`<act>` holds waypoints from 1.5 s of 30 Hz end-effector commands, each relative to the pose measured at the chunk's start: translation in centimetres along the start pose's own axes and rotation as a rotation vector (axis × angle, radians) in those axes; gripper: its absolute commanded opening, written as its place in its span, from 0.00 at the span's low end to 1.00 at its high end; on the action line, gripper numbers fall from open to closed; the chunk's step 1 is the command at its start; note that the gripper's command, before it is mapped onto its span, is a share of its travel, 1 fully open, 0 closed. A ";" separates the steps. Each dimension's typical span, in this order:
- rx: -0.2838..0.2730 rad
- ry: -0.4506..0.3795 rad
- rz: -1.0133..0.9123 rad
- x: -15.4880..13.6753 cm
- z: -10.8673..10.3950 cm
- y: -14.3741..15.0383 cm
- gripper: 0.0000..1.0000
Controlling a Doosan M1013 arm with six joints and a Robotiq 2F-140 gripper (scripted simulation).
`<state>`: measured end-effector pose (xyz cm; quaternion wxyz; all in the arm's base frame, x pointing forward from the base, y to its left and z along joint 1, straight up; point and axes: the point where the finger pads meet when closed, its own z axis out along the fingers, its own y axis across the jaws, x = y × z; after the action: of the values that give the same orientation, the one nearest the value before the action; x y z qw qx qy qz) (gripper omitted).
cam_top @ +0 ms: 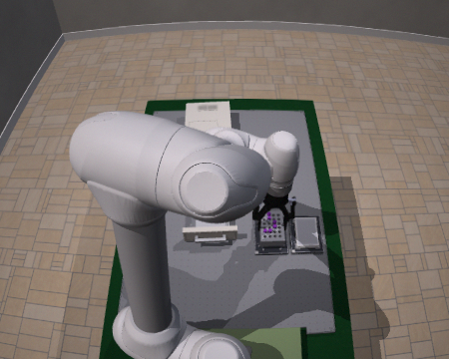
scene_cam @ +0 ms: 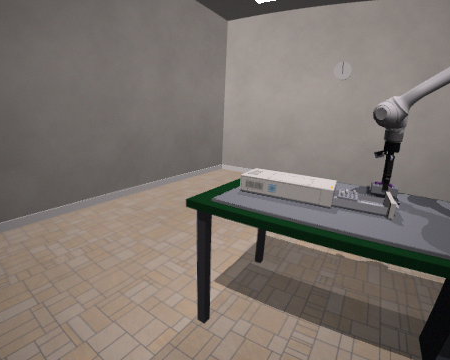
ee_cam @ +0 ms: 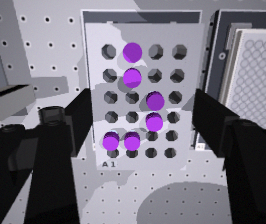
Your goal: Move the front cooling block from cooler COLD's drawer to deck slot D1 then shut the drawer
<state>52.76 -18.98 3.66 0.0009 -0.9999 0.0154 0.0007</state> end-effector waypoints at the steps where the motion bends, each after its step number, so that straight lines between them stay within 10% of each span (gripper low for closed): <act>1: 0.000 0.001 0.000 0.1 0.0 0.0 0.10; 45: 0.000 0.001 0.000 0.1 0.6 0.0 0.10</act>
<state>52.76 -18.97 3.02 0.0009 -0.9999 0.0155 0.0007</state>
